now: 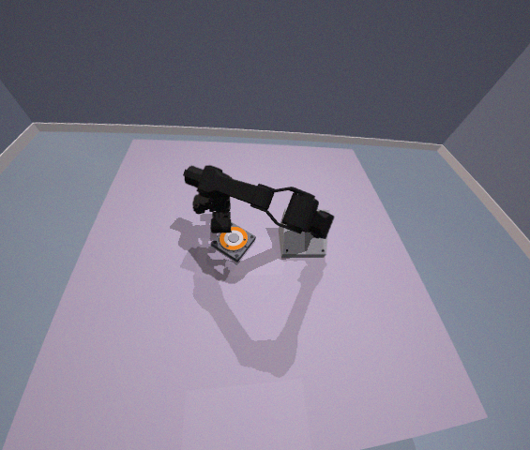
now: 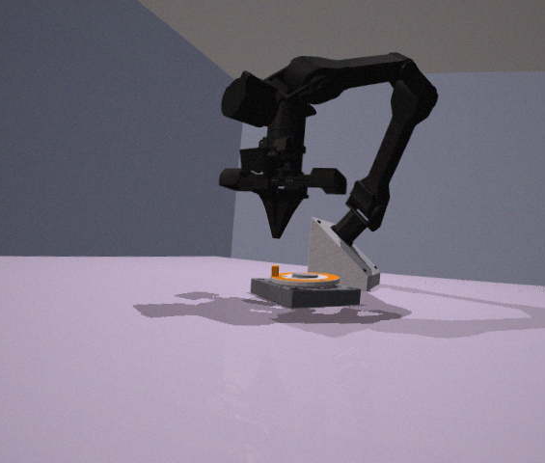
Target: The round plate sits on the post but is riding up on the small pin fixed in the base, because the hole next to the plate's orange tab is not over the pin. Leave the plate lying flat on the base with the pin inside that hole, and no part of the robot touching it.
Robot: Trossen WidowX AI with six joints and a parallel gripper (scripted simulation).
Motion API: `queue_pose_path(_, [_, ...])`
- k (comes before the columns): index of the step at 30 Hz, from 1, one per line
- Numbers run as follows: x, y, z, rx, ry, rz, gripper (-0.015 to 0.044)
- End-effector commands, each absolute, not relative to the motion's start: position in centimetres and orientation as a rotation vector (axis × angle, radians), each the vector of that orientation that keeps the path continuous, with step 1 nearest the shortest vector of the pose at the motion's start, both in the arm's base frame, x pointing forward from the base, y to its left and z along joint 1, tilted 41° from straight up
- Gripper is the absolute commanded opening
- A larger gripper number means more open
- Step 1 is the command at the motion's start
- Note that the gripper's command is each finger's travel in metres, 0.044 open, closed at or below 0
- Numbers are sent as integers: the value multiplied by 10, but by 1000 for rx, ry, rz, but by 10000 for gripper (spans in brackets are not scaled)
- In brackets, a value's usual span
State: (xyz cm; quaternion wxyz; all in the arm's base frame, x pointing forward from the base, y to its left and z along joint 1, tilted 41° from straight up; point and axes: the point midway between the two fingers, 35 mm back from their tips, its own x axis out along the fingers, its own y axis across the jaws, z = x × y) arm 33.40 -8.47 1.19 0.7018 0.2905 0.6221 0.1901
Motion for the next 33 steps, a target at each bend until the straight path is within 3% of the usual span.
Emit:
queue_pose_path(1, [333,-76,-1,664,1391,431,0])
queue_pose_path(33, [316,-58,-36,665,1391,432,0])
